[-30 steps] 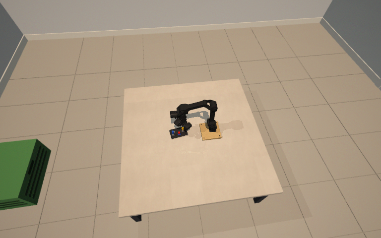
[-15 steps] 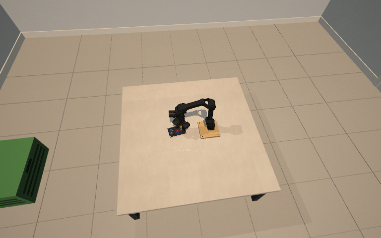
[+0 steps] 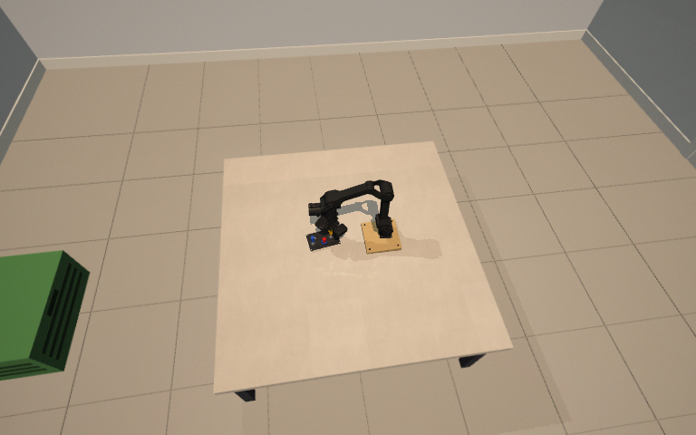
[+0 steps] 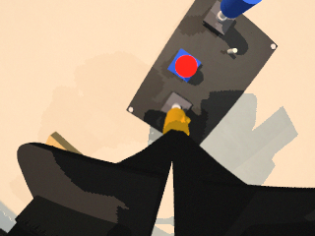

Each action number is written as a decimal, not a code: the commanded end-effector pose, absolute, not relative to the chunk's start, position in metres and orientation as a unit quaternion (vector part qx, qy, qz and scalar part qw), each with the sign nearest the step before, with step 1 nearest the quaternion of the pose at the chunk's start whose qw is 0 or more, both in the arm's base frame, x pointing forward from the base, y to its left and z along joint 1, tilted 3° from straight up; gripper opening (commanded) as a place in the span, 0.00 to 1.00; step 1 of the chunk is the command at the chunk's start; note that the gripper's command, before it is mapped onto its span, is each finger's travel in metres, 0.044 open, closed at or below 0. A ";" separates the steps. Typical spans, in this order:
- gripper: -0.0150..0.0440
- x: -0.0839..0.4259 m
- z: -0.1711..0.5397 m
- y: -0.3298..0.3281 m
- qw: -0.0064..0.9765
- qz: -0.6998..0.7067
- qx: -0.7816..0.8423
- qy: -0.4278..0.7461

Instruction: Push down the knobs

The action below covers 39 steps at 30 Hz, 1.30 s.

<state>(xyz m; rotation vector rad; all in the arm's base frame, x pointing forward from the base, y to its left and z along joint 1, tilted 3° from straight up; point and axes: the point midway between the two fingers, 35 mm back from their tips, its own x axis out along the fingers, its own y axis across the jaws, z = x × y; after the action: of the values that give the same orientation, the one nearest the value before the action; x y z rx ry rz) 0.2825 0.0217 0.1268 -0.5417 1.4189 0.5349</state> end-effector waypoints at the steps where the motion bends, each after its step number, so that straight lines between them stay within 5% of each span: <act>1: 0.25 0.282 0.126 0.021 0.693 0.237 -0.242 0.637; 39: 0.25 0.283 0.121 0.021 0.693 0.237 -0.242 0.637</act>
<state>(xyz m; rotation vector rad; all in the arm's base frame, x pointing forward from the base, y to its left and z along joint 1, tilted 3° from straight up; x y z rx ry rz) 0.2831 0.0218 0.1208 -0.5418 1.4183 0.5347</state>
